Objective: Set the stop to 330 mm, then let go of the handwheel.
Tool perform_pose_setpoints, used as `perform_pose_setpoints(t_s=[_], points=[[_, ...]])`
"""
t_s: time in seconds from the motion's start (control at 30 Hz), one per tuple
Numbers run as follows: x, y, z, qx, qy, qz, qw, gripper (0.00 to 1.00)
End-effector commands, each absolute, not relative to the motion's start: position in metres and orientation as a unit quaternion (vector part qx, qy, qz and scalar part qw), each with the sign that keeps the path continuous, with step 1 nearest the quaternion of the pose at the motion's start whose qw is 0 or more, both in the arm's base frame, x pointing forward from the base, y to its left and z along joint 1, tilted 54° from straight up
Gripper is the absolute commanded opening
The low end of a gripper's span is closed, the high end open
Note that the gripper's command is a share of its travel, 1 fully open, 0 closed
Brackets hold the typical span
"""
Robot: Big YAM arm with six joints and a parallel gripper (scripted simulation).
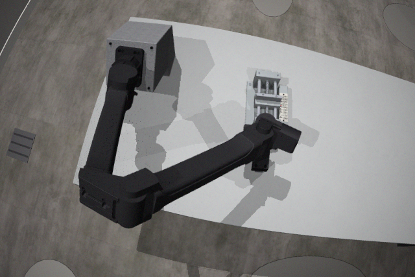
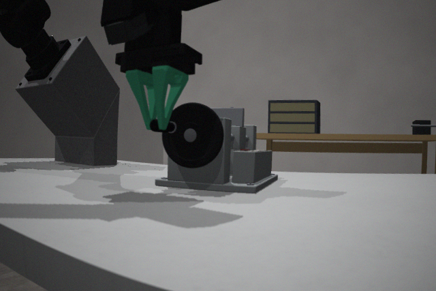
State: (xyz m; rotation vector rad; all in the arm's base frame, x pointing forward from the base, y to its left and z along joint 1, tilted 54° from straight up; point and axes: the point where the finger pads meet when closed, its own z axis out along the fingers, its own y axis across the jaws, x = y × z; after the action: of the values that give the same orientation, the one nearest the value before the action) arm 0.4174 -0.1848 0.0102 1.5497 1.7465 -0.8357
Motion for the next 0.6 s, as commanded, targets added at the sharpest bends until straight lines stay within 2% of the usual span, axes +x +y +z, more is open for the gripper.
perform_pose_setpoints(t_s=[0.0, 0.57], points=[[0.401, -0.202, -0.005, 0.591, 0.665, -0.337, 0.309, 0.06], [0.419, -0.219, -0.012, 0.594, 0.662, -0.331, 0.316, 0.06]])
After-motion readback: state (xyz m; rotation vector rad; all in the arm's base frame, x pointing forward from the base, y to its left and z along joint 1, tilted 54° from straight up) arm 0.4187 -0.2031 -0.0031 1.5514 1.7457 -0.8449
